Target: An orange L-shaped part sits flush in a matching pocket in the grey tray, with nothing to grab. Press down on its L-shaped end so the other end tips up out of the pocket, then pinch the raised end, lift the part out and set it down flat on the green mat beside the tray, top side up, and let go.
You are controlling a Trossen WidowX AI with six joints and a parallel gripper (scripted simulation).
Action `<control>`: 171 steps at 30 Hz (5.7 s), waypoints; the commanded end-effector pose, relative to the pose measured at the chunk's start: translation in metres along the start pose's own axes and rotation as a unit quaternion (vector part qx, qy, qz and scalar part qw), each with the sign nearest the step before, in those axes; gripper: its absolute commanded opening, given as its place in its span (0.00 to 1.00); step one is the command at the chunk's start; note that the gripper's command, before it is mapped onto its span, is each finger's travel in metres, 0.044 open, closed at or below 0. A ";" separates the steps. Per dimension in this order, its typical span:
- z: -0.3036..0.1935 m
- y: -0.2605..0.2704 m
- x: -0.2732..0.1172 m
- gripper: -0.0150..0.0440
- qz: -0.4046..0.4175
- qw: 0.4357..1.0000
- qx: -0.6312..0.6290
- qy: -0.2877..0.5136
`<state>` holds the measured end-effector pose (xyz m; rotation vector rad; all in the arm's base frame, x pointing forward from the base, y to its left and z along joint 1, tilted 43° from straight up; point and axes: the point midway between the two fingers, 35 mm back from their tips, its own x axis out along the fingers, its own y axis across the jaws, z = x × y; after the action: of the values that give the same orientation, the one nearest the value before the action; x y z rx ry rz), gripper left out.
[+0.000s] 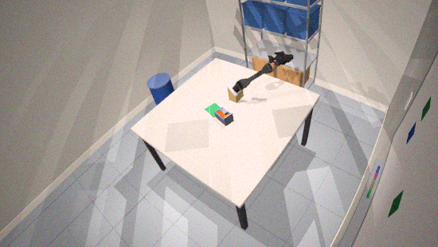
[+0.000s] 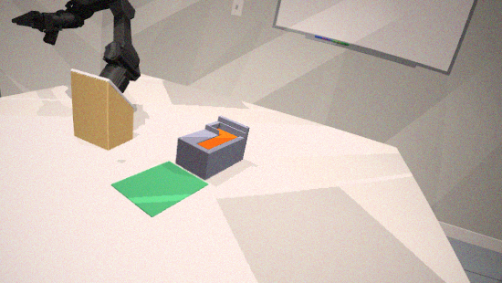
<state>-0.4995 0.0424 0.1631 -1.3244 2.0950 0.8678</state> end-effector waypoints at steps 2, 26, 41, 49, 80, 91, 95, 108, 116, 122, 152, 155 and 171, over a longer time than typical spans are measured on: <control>0.001 0.000 -0.003 0.84 0.002 1.000 0.004 -0.002; 0.194 -0.064 -0.335 0.56 0.319 0.915 0.044 -0.245; 0.231 -0.301 -0.512 0.56 0.408 0.766 0.177 -0.463; 0.232 -0.449 -0.510 0.56 0.391 0.724 0.267 -0.501; 0.078 -0.744 -0.280 0.56 0.437 0.549 0.495 -0.513; 0.144 -0.745 -0.275 0.56 0.438 0.548 0.494 -0.514; 0.147 -0.745 -0.275 0.56 0.438 0.548 0.494 -0.514; 0.168 -0.746 -0.273 0.56 0.439 0.548 0.493 -0.514; 0.180 -0.746 -0.272 0.56 0.439 0.548 0.493 -0.514; 0.180 -0.746 -0.272 0.56 0.439 0.548 0.493 -0.514; 0.071 -0.743 -0.281 0.56 0.438 0.549 0.495 -0.513; 0.071 -0.747 -0.280 0.56 0.437 0.541 0.500 -0.517; 0.071 -0.747 -0.280 0.56 0.437 0.541 0.500 -0.517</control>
<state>0.2999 0.0214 0.1310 0.8314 1.5009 0.3456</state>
